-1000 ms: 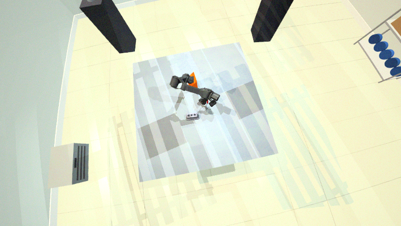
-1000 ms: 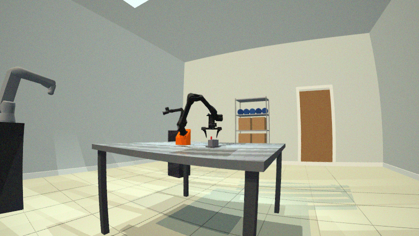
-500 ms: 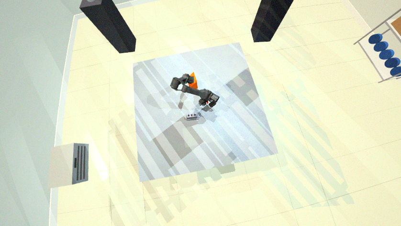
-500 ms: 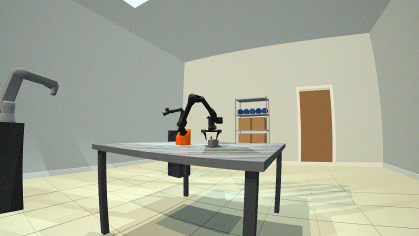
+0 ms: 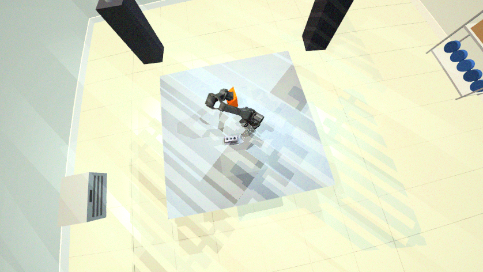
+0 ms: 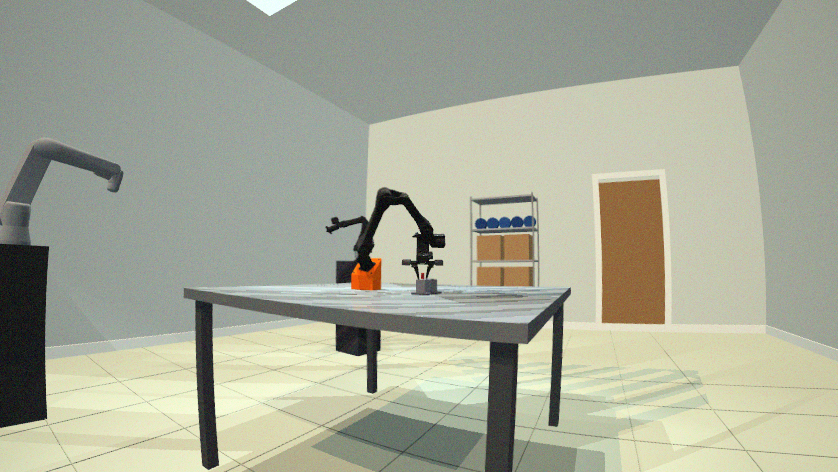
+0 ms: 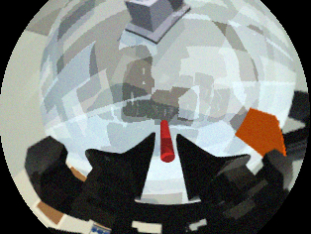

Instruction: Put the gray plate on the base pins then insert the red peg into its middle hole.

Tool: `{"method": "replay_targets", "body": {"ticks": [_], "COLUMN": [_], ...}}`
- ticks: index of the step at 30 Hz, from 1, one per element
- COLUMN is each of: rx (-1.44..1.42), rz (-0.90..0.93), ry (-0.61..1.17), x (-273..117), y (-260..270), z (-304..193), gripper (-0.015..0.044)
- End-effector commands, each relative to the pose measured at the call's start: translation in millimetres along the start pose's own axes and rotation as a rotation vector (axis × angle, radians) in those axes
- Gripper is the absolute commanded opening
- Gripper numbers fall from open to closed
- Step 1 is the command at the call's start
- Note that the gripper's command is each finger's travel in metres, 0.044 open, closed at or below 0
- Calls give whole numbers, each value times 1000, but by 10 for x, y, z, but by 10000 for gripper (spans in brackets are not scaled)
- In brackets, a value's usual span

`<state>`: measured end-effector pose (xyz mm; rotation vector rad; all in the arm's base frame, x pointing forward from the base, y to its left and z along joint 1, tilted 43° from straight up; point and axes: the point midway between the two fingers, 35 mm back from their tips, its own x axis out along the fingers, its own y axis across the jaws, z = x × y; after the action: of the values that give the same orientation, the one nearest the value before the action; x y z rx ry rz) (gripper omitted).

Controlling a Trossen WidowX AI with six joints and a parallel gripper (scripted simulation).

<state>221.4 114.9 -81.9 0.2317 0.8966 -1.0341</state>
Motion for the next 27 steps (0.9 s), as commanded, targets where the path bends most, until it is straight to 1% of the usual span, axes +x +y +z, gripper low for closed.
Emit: {"method": "replay_targets", "body": {"ticks": [1, 17, 27], "rx": [-5, -5, -6], "rz": [2, 2, 4], "ry": [-3, -3, 1], "x": [1, -3, -246], "y": [3, 4, 41], "z": [3, 3, -8], "gripper": [0, 0, 0]}}
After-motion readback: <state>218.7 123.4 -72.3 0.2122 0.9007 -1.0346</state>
